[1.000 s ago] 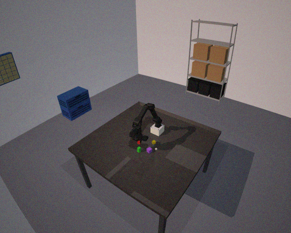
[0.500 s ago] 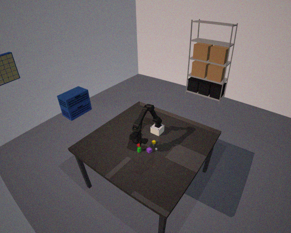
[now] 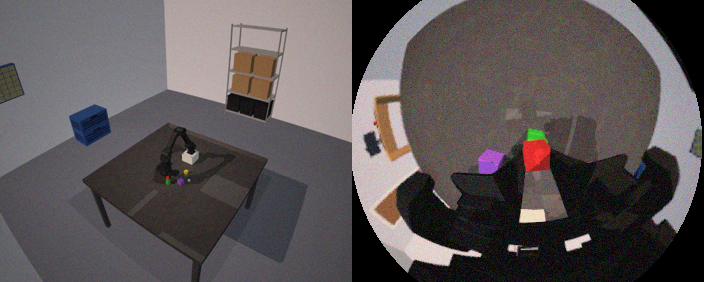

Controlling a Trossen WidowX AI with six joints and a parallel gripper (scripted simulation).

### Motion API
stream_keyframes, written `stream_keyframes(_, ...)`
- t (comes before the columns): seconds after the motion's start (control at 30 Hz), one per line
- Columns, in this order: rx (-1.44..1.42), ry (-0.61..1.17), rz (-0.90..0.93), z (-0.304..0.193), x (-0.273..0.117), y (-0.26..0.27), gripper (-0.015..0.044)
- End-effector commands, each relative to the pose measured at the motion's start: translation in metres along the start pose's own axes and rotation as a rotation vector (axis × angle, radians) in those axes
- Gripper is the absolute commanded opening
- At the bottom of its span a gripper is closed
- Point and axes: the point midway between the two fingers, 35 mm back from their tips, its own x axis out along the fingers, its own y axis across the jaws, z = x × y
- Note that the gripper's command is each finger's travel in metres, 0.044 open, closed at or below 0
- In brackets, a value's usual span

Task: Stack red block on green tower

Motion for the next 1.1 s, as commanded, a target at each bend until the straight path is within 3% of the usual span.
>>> stream_keyframes(0.0, 0.0, 0.0, -0.005, -0.0006, 0.0011, -0.0008, 0.0)
stream_keyframes(0.67, 0.0, 0.0, -0.005, -0.0002, -0.007, -0.001, 0.0)
stream_keyframes(1.07, 0.0, 0.004, 0.0, -0.0014, 0.0006, 0.0001, 0.0315)
